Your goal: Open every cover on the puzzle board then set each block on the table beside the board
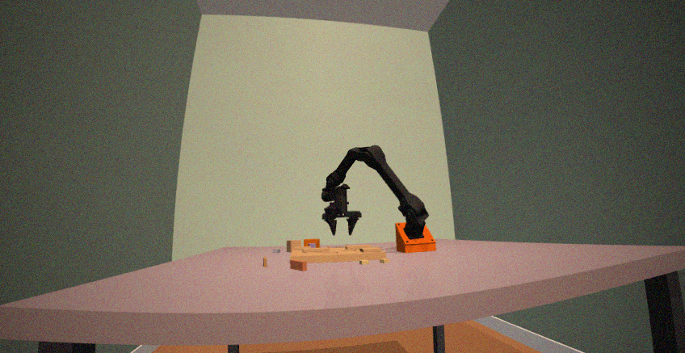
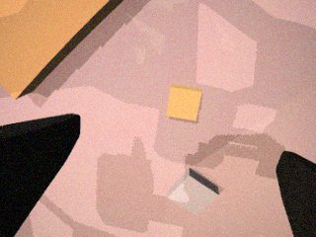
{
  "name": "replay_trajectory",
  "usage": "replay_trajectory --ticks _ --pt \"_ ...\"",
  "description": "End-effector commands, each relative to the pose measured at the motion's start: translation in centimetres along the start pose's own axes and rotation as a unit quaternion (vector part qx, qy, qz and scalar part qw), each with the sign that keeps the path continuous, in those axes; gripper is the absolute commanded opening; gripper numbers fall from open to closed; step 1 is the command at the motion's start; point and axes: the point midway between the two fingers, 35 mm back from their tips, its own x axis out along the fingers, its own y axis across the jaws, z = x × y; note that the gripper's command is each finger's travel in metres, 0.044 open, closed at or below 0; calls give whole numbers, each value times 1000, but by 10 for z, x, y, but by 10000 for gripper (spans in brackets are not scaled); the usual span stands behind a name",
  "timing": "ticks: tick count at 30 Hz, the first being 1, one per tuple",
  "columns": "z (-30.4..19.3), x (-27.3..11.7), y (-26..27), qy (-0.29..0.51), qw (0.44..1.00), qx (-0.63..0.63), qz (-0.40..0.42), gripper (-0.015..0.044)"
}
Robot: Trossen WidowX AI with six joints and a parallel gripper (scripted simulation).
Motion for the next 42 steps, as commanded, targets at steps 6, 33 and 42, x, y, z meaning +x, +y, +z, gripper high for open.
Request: replay_trajectory --ticks 6,33,42 --pt "6 -15 0 7 1000 15 -6 361" --pt "145 -23 47 2 863 505 -28 0" --pt "187 -21 76 -5 763 645 -24 0"
